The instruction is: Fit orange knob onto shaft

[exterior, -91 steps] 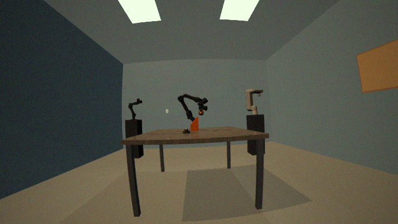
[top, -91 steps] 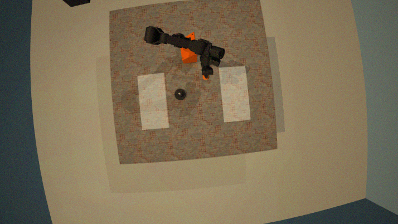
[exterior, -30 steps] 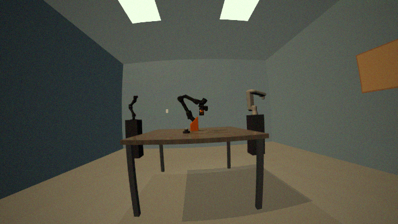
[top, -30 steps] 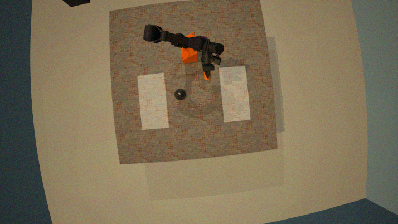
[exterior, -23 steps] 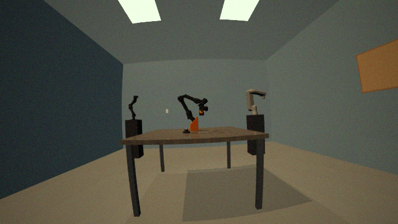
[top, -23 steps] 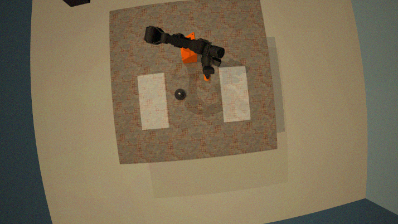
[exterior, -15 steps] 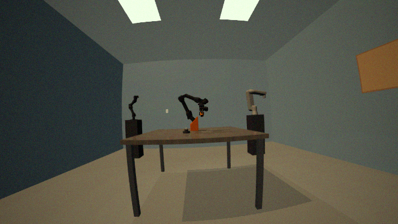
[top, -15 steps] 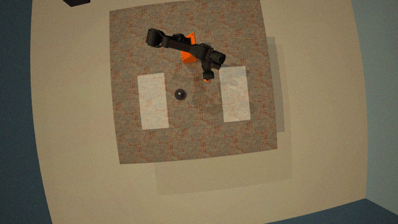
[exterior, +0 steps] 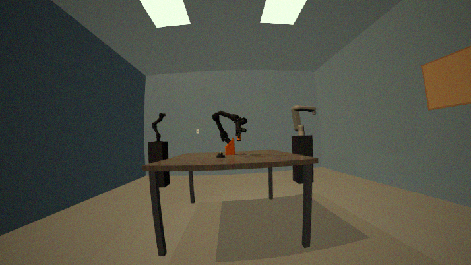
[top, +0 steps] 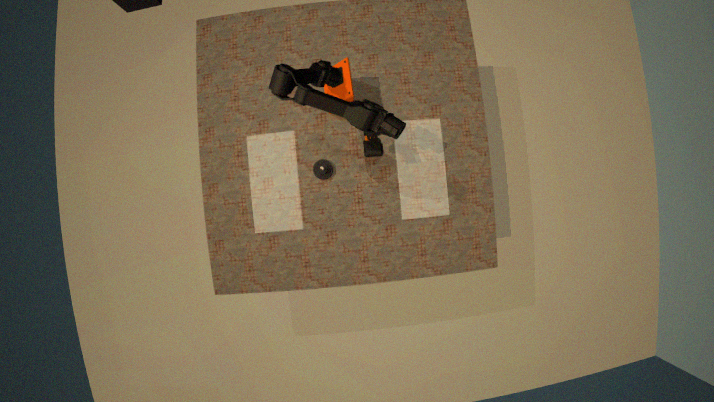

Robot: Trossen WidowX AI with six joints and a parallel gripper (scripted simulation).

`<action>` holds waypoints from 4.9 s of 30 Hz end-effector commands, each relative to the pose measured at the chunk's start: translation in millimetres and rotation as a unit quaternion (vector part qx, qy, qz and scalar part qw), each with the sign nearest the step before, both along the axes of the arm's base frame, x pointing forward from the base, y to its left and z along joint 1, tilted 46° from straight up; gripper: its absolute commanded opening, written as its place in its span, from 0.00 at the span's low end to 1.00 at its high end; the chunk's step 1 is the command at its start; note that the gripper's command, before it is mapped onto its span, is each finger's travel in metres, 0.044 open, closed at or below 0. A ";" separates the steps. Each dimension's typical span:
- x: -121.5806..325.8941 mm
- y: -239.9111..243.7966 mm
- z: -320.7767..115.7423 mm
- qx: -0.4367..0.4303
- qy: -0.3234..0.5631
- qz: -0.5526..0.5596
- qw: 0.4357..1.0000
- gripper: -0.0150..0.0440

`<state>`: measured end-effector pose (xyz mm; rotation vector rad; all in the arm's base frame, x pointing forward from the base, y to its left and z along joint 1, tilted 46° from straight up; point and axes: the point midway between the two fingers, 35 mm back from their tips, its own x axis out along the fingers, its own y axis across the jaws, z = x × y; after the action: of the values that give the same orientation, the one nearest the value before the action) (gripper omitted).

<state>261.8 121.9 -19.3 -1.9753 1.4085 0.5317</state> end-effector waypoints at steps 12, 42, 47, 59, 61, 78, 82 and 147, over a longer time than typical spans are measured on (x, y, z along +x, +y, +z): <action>12.0 -22.8 -23.2 0.008 0.095 -0.100 0.990 0.25; 34.7 -108.2 -115.6 0.006 0.096 -0.109 0.989 0.25; 35.1 -106.5 -114.6 0.009 0.095 -0.110 0.989 0.30; 35.1 -106.5 -114.6 0.009 0.095 -0.110 0.989 0.66; 35.1 -106.5 -114.6 0.009 0.095 -0.110 0.989 0.66; 31.2 -50.0 -60.9 0.008 0.096 -0.109 0.989 0.97; 30.7 -48.2 -58.9 0.008 0.096 -0.109 0.989 1.00; 35.2 -107.7 -116.1 0.006 0.096 -0.109 0.989 0.56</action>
<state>297.8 16.0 -134.5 -1.7645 1.7056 0.6399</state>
